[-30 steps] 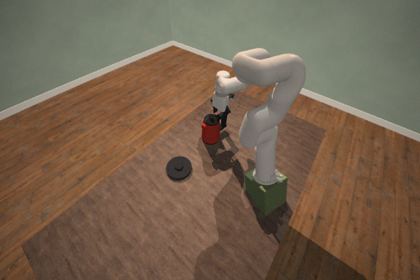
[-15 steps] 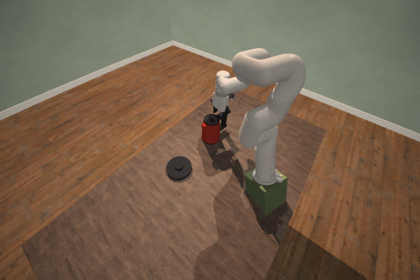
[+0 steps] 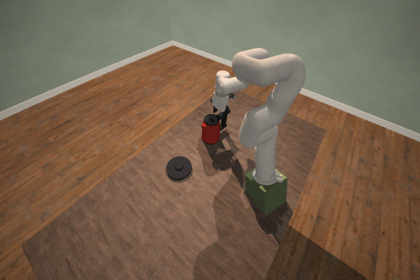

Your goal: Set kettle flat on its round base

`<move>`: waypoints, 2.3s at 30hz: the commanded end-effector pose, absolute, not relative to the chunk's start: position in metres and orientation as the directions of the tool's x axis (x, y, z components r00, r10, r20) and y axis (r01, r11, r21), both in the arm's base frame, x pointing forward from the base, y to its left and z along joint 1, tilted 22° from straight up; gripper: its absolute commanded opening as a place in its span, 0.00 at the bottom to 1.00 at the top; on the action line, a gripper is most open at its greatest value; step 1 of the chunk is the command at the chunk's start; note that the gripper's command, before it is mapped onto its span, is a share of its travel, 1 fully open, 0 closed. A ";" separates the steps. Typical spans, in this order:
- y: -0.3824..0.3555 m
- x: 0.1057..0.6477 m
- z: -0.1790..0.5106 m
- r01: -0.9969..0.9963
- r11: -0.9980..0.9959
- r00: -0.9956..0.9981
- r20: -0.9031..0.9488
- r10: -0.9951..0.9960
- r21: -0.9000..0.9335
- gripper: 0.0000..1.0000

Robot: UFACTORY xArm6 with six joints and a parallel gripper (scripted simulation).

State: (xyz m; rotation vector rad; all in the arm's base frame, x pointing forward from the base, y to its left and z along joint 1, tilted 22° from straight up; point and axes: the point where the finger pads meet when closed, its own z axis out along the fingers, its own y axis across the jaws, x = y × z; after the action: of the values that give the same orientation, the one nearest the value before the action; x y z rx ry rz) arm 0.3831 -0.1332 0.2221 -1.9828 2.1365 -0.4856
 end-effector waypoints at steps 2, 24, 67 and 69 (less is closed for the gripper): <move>-0.133 0.384 0.224 -0.930 0.053 -0.090 0.085 -0.992 -0.363 0.81; -0.133 0.384 0.224 -0.930 0.053 -0.090 0.085 -0.992 -0.363 0.81; -0.137 0.396 0.193 -0.930 0.053 -0.090 0.085 -0.992 -0.363 0.81; -0.137 0.396 0.193 -0.930 0.053 -0.090 0.085 -0.992 -0.363 0.81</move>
State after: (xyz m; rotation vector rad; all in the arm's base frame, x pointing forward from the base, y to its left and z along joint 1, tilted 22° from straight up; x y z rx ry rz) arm 0.3947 -0.1368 0.1918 -1.9827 2.1364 -0.4859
